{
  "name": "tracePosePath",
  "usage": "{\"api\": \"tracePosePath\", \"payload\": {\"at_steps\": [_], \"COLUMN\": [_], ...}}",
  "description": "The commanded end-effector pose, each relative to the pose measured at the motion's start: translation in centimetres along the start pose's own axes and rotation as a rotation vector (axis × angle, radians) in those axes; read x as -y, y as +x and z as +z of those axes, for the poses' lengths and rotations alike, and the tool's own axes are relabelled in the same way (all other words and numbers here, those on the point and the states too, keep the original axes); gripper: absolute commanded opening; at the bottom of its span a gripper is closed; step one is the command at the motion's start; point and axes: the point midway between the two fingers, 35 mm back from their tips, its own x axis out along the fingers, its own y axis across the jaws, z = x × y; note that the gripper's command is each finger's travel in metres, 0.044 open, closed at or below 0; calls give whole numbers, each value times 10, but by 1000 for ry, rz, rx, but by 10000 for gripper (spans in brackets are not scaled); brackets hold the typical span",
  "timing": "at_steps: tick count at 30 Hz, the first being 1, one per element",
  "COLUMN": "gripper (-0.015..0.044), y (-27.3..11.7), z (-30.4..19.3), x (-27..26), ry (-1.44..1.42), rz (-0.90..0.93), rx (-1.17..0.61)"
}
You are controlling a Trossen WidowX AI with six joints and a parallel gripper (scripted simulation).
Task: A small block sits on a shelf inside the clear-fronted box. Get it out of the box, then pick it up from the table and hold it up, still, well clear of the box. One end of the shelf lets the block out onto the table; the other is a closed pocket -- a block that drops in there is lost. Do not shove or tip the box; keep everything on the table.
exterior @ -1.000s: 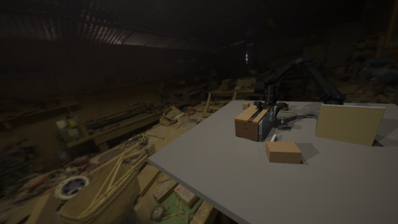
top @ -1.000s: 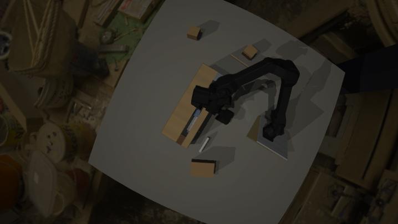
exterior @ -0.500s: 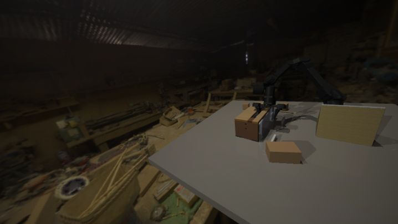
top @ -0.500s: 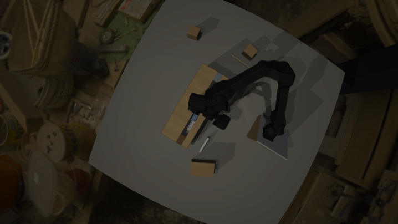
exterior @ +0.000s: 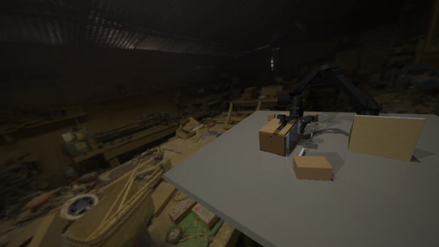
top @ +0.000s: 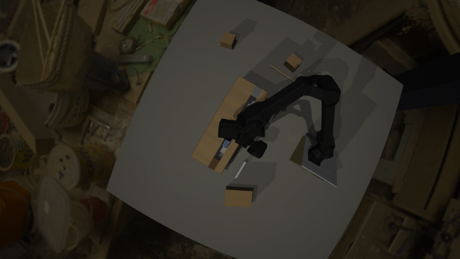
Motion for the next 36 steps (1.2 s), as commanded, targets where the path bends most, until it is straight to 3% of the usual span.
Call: {"api": "tracePosePath", "payload": {"at_steps": [1, 36], "gripper": [400, 400], "y": [2, 21], "z": [-10, -68], "x": [-2, -2], "ry": [2, 3], "rz": [5, 7], "rx": [-6, -10]}}
